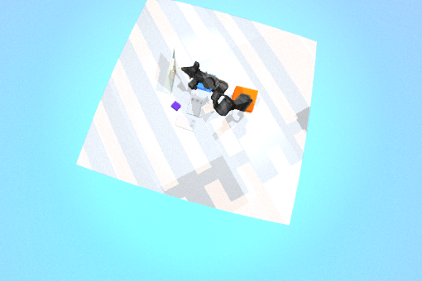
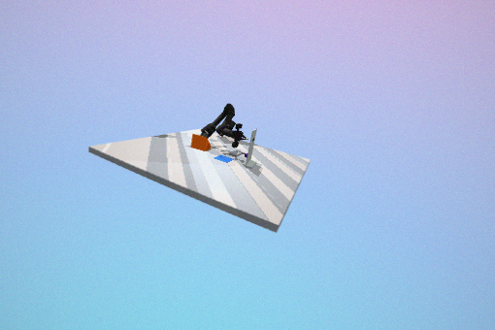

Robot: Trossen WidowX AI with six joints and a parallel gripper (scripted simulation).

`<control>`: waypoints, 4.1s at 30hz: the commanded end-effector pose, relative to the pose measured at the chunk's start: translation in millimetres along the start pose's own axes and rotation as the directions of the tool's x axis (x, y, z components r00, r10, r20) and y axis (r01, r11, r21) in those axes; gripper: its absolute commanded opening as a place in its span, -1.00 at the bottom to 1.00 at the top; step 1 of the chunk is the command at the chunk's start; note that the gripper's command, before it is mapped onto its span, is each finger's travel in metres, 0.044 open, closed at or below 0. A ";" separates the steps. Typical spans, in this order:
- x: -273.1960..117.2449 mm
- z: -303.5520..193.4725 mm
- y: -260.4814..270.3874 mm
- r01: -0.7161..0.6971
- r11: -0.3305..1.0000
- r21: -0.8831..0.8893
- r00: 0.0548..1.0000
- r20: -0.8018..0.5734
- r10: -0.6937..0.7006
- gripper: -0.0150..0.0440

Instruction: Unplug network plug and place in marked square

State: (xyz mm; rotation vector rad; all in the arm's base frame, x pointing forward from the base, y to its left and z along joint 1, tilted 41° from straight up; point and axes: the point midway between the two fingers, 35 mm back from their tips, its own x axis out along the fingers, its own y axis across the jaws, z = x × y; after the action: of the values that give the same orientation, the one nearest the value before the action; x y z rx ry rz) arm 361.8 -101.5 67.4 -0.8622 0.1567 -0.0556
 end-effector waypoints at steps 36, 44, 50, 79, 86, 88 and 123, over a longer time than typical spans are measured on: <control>-26.8 -9.5 -0.7 -0.027 1.000 -0.005 1.000 -0.016 0.027 -0.49; -28.5 -10.8 -2.0 -0.028 1.000 0.000 0.999 -0.020 0.028 -0.49; -32.7 -11.8 -16.4 -0.019 1.000 -0.001 1.000 -0.013 0.019 -0.49; -47.8 -30.9 -39.0 -0.108 0.994 -0.016 0.993 -0.052 0.107 -0.49; -47.0 -45.2 -19.3 -0.222 0.975 -0.018 0.971 -0.097 0.219 -0.49; -47.3 -48.7 -13.7 -0.254 0.967 -0.016 0.962 -0.108 0.251 -0.49; -88.4 -69.0 70.0 -0.732 0.675 0.088 0.664 -0.128 0.737 -0.49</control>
State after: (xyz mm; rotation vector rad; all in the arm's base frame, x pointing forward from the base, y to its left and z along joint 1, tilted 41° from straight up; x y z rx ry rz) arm 266.5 -102.5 -17.8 -0.7246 0.6416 0.6047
